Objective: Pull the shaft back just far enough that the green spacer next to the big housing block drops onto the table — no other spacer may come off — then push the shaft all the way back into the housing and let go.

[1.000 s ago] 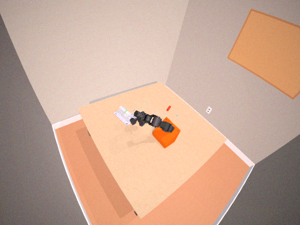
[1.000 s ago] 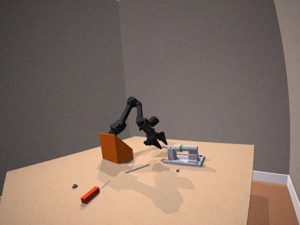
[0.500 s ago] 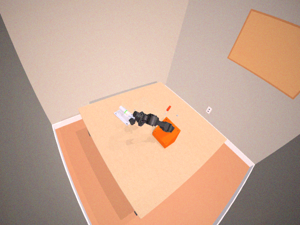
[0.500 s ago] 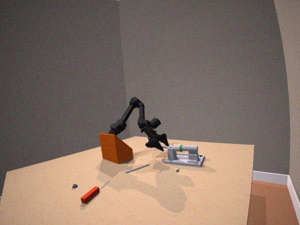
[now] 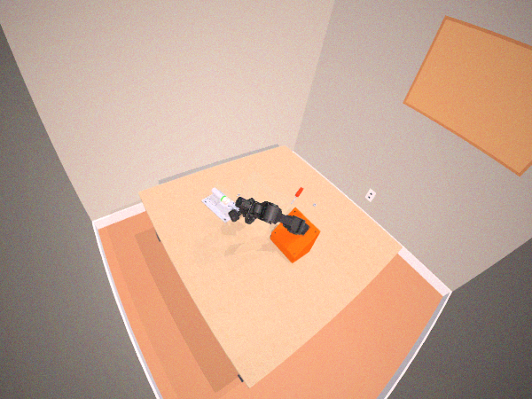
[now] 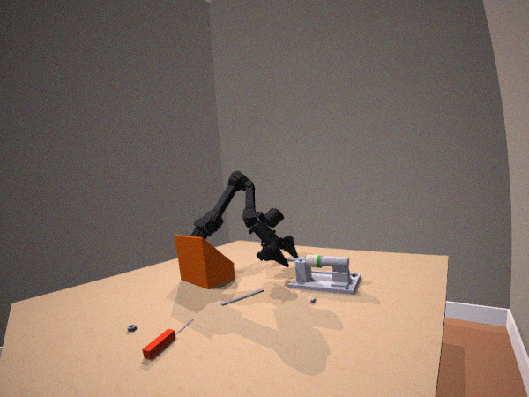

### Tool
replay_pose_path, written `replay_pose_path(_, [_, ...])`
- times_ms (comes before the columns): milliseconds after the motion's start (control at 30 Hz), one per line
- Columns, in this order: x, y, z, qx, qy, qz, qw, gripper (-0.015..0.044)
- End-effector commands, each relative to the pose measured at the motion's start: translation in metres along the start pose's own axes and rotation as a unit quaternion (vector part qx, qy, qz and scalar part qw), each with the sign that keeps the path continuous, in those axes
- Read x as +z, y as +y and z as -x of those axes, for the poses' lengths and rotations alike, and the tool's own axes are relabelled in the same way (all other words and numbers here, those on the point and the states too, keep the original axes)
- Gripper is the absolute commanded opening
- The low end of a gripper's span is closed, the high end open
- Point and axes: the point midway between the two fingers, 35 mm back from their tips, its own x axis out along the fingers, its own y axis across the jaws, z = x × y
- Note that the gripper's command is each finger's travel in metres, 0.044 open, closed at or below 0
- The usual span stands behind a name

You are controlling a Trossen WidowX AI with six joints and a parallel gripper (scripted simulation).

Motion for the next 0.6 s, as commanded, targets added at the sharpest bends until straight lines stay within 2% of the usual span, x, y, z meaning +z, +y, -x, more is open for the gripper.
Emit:
replay_pose_path(0, [-0.0006, 0.0000, -0.0001, 0.000, 0.002, -0.001, 1.000, 0.0440])
replay_pose_path(567, [-0.0008, -0.0001, -0.0050, 0.000, 0.002, -0.001, 1.000, 0.0440])
